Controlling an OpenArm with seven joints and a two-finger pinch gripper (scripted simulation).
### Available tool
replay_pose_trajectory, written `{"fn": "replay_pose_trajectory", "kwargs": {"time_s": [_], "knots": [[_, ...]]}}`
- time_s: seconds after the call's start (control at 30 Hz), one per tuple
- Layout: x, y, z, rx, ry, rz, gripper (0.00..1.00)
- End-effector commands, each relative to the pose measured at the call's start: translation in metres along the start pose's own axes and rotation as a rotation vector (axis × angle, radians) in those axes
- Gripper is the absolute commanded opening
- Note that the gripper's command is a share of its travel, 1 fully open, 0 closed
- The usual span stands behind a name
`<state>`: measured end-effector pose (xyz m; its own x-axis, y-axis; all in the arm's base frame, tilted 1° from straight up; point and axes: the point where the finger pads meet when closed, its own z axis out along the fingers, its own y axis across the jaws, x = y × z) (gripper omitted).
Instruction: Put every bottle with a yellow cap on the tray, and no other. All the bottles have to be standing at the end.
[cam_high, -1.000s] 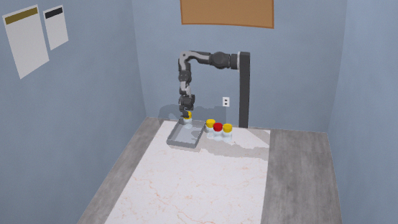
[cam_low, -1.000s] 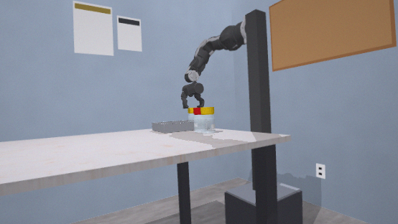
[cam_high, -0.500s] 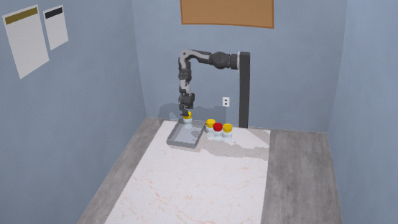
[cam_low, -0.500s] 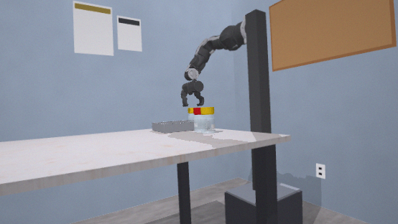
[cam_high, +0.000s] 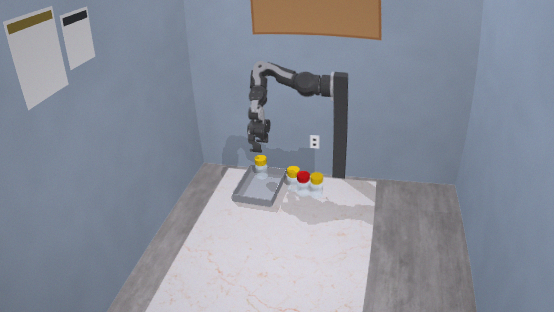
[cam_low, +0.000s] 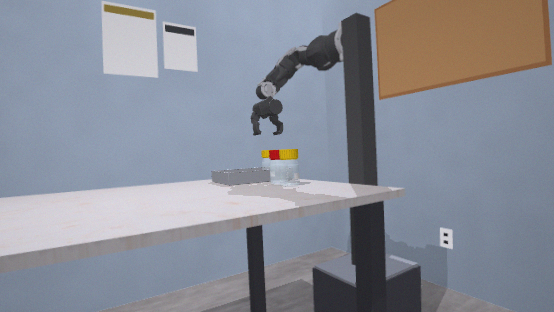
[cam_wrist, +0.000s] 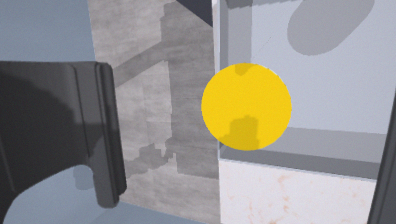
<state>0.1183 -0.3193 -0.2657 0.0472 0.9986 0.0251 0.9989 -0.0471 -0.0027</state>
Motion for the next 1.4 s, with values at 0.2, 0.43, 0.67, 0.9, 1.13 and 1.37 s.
{"fn": "replay_pose_trajectory", "kwargs": {"time_s": [0.2, 0.43, 0.67, 0.9, 1.13, 1.37], "knots": [[0.0, 0.0, -0.008, 0.002, 0.001, -0.001, 0.52], [0.001, -0.001, -0.02, 0.008, 0.004, -0.002, 0.52], [0.001, -0.001, -0.019, 0.006, 0.002, -0.001, 0.42], [0.001, -0.001, -0.019, 0.006, 0.002, -0.001, 0.42], [0.001, -0.001, -0.019, 0.006, 0.002, -0.001, 0.42], [0.001, -0.001, -0.019, 0.006, 0.002, -0.001, 0.42]]}}
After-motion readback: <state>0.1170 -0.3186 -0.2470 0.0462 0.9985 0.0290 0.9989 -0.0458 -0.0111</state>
